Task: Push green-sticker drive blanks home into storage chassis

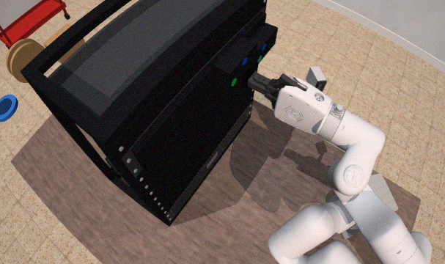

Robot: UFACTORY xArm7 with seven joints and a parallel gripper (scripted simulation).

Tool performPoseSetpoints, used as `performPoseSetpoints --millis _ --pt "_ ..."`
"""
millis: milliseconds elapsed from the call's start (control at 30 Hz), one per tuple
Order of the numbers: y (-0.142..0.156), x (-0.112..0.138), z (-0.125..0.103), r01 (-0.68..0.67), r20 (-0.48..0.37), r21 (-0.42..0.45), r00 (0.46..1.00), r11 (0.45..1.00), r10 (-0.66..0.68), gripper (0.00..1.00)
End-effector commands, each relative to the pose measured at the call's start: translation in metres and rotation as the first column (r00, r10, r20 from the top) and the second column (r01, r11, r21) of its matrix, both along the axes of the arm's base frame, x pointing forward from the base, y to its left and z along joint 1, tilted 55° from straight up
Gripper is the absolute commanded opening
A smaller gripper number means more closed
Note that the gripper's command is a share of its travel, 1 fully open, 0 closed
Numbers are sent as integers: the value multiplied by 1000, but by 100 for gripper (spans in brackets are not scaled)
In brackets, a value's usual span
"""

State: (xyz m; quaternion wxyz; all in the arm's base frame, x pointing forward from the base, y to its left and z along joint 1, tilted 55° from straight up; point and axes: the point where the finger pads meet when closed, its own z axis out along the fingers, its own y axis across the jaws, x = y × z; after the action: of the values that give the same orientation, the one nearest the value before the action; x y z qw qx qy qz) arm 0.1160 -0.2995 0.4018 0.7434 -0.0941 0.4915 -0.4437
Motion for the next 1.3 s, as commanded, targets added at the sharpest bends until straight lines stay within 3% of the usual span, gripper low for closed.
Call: performPoseSetpoints --millis 0,1267 --pt "-10 8 7 9 0 1 1000 1000 -9 0" --pt "-15 21 16 9 0 1 1000 1000 -9 0"
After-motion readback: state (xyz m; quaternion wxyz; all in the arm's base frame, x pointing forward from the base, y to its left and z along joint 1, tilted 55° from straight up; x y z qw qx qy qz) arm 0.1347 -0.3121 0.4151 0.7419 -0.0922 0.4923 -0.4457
